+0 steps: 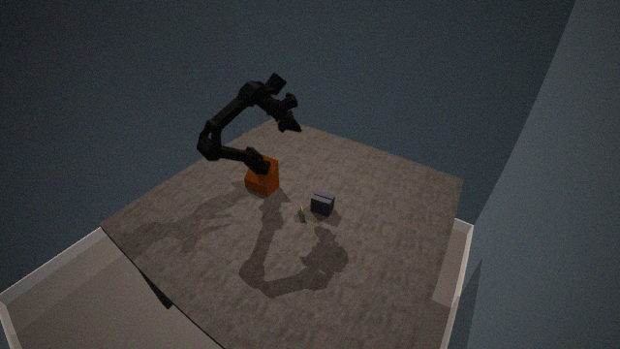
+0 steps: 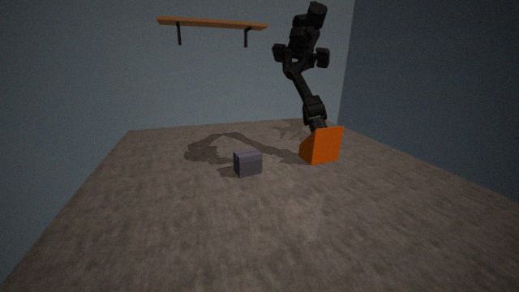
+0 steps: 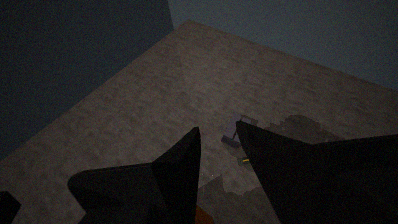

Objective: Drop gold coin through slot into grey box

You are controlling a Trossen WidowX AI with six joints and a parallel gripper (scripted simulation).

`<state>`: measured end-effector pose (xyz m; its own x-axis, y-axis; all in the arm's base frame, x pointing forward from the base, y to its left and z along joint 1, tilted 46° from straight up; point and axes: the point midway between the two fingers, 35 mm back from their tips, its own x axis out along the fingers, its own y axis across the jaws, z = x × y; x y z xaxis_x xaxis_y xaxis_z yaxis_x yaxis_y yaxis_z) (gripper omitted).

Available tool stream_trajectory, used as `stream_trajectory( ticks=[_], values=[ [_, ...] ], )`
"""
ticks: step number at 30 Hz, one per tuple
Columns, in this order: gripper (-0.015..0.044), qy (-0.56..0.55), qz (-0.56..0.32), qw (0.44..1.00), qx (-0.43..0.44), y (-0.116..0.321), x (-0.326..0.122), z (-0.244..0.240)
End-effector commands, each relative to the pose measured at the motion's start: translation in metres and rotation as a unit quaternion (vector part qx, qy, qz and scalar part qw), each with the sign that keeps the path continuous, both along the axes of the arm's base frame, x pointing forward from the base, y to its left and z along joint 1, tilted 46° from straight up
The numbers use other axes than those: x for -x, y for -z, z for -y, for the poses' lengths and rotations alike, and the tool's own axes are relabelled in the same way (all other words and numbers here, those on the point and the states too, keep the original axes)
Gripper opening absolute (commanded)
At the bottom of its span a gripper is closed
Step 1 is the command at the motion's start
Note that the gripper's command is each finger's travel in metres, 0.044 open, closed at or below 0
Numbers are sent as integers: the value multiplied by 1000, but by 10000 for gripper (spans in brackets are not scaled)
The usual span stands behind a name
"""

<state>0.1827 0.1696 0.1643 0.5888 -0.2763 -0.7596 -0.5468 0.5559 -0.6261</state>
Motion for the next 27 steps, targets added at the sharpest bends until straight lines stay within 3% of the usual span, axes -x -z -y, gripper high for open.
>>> stream_trajectory(
  ticks=[1,8,18,27],
  values=[
    [161,158,23,987,-22,14,-31,36],
    [161,435,85,895,-56,39,-68,114],
    [161,728,192,656,-59,75,-66,230],
    [161,732,194,651,-59,93,-65,248]
  ],
)
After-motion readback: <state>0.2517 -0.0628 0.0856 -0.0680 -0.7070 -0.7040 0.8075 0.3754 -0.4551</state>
